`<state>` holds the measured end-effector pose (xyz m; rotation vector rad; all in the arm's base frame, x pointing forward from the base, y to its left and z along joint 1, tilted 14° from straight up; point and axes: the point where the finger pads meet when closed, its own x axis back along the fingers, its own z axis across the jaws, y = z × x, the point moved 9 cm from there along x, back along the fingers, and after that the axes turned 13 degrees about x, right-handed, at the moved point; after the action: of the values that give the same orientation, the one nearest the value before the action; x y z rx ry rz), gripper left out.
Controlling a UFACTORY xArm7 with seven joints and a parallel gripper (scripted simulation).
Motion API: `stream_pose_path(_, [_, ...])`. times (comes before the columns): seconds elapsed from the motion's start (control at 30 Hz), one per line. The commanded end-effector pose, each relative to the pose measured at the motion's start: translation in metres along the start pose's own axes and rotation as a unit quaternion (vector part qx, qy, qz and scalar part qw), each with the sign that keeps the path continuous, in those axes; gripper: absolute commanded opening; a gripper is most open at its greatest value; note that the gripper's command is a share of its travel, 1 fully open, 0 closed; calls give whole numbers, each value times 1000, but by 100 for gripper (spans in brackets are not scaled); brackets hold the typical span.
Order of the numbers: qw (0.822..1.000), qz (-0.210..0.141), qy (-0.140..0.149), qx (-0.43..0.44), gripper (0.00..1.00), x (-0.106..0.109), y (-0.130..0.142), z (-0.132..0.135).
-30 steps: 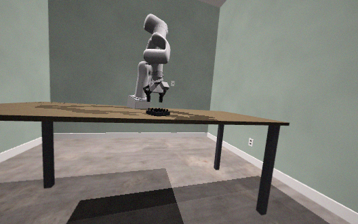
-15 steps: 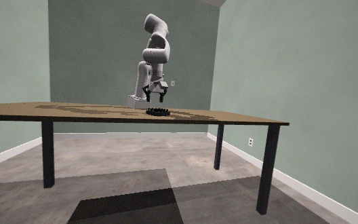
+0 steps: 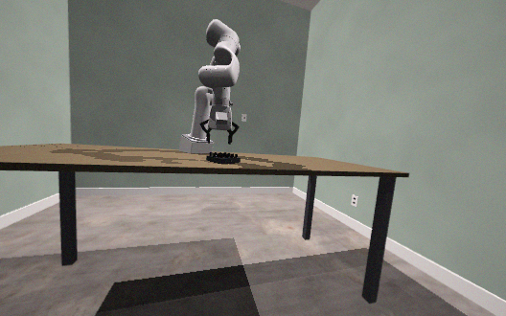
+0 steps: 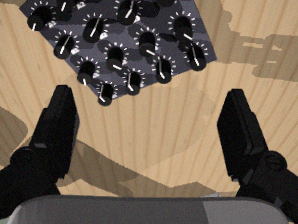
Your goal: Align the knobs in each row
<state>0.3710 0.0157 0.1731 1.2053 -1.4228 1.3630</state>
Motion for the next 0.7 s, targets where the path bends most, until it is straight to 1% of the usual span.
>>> stream_pose_path(0.0, [997, -5, 6, -78, 100, 2, -10, 1])
stream_pose_path(0.23, [987, -4, 7, -161, 100, 4, -20, 3])
stream_pose_path(0.47, [968, -3, 7, -249, 100, 6, -30, 6])
stream_pose_path(0.53, [968, -3, 7, -249, 100, 6, -30, 6])
stream_pose_path(0.57, [958, -3, 7, -285, 100, 7, -35, 6])
stream_pose_path(0.67, [949, -2, 7, -316, 100, 8, -39, 7])
